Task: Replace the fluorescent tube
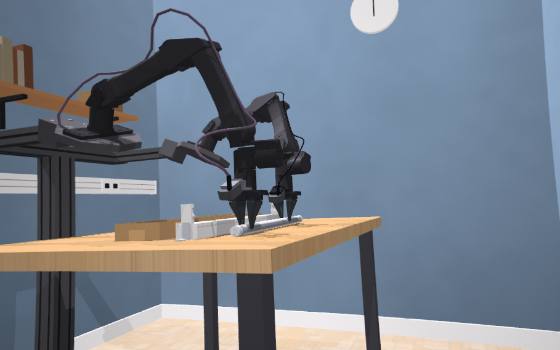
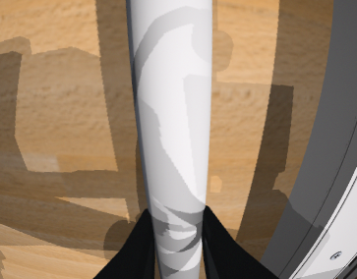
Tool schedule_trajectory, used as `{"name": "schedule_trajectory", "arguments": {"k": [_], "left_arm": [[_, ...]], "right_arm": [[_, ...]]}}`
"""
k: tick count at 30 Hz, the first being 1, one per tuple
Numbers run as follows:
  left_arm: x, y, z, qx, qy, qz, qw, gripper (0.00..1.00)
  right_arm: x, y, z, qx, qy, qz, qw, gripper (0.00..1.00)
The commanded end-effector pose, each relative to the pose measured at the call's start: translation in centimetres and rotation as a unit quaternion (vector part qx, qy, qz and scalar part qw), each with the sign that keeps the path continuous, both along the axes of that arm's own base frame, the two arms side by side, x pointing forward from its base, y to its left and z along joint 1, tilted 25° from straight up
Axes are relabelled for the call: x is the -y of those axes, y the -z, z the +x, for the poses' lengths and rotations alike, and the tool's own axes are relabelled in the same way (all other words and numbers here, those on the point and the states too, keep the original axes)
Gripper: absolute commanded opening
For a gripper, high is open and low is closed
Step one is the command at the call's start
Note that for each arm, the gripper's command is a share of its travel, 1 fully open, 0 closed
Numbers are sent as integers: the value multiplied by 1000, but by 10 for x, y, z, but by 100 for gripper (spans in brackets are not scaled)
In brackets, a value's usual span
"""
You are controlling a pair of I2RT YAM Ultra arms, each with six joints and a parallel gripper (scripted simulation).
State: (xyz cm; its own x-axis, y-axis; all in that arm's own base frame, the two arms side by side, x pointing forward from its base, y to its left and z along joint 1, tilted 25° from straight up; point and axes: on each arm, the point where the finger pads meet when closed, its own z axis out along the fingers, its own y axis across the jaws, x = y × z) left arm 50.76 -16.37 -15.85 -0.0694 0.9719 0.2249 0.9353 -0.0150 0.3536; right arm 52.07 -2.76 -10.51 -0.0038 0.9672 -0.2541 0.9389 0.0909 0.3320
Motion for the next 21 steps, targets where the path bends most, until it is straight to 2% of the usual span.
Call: {"name": "schedule_trajectory", "arguments": {"k": [1, 12, 18, 20, 21], "left_arm": [[11, -12, -7, 0, 5, 2, 1000, 11], [14, -30, -12, 2, 3, 2, 1000, 11], [20, -24, -8, 14, 7, -10, 1000, 11], [19, -20, -11, 10, 7, -8, 1000, 11], [15, -13, -19, -11, 7, 2, 1000, 11]], "right_arm": [[-7, -16, -4, 0, -3, -4, 1000, 11], [-10, -34, -9, 2, -2, -7, 1000, 11], [-11, -36, -2, 22, -4, -5, 1000, 11], [-12, -39, 0, 27, -4, -5, 1000, 11], [-12, -39, -3, 13, -3, -5, 1000, 11]]}}
